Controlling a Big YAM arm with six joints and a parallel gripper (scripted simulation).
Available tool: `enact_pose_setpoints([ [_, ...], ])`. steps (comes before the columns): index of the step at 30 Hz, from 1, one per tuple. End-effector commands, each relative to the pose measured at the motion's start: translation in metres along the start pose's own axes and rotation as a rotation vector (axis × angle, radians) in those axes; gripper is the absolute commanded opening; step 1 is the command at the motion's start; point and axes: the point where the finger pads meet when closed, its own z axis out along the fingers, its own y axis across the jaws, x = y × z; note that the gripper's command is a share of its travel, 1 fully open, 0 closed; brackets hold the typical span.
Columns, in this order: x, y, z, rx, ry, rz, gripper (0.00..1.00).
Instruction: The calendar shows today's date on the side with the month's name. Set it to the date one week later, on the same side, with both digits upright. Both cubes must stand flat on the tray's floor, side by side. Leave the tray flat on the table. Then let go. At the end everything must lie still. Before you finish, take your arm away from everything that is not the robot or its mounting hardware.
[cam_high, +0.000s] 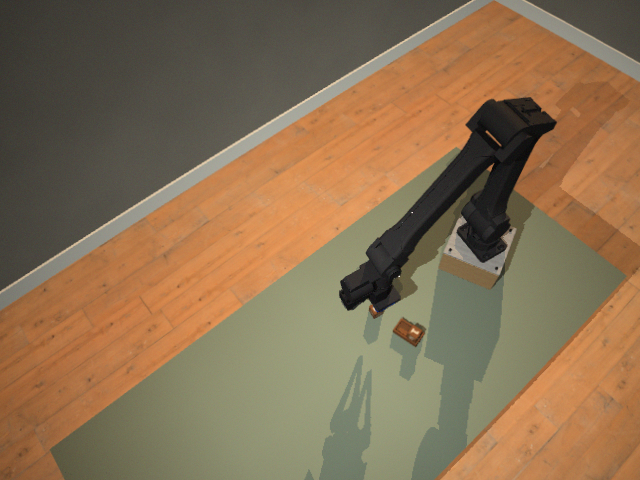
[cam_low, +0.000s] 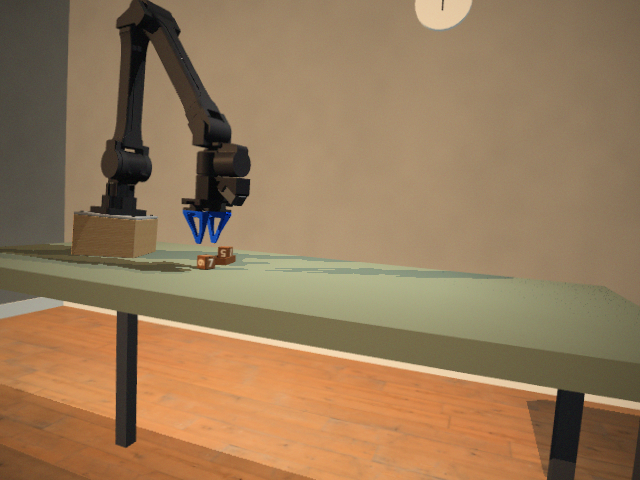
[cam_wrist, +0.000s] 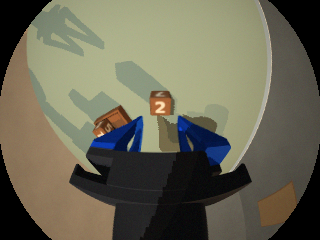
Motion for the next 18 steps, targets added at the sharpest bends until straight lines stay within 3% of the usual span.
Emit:
enact_pose_setpoints([
  [1,-0.014,0.000,-0.001,-0.001,-0.032,0.002,0.46],
  [18,-0.011,0.002,0.015,-0.001,-0.032,0.002,0.46],
])
